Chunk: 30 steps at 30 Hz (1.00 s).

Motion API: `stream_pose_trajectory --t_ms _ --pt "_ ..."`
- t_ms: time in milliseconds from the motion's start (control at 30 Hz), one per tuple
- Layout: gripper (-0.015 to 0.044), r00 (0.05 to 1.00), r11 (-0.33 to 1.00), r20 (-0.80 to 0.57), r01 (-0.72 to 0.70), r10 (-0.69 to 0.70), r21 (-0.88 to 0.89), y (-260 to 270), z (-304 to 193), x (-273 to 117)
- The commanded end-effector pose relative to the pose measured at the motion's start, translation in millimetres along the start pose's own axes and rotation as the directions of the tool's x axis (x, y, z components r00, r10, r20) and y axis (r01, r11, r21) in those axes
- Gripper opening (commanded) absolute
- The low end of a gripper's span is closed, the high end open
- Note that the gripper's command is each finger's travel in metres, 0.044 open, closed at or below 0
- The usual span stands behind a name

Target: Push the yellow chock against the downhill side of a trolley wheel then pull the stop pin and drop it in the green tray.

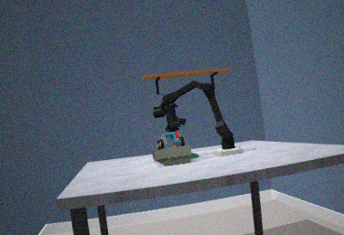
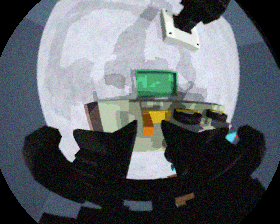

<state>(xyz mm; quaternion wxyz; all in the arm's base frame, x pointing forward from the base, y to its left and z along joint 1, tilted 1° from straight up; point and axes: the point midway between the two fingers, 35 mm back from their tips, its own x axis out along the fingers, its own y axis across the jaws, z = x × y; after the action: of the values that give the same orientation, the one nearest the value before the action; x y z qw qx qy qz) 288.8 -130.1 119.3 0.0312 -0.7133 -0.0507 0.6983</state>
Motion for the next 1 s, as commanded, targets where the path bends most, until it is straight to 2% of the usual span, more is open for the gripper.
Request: stream_pose_trajectory --t_ms 0,433,567,600,700,833,967 --pt "0.0190 1.000 1.000 -0.007 0.002 -0.002 -0.003 0 -1 -15" --pt "0.0190 1.000 1.000 -0.006 0.002 -0.002 -0.003 1 -2 -50" --pt "0.0295 1.000 1.000 -0.004 -0.001 0.001 0.001 1 0 -41" --pt "0.0269 1.000 1.000 -0.008 -0.003 0.003 -0.009 0 -1 -42" --pt "0.0190 0.999 0.988 -0.051 -0.020 0.012 -0.151 -18 -11 -52" --pt "0.0190 0.998 0.919 -0.063 -0.005 -0.022 -0.395 -53 -24 -55" --pt "0.0190 0.996 0.790 -0.067 0.007 -0.060 -0.613 -89 -33 -58"
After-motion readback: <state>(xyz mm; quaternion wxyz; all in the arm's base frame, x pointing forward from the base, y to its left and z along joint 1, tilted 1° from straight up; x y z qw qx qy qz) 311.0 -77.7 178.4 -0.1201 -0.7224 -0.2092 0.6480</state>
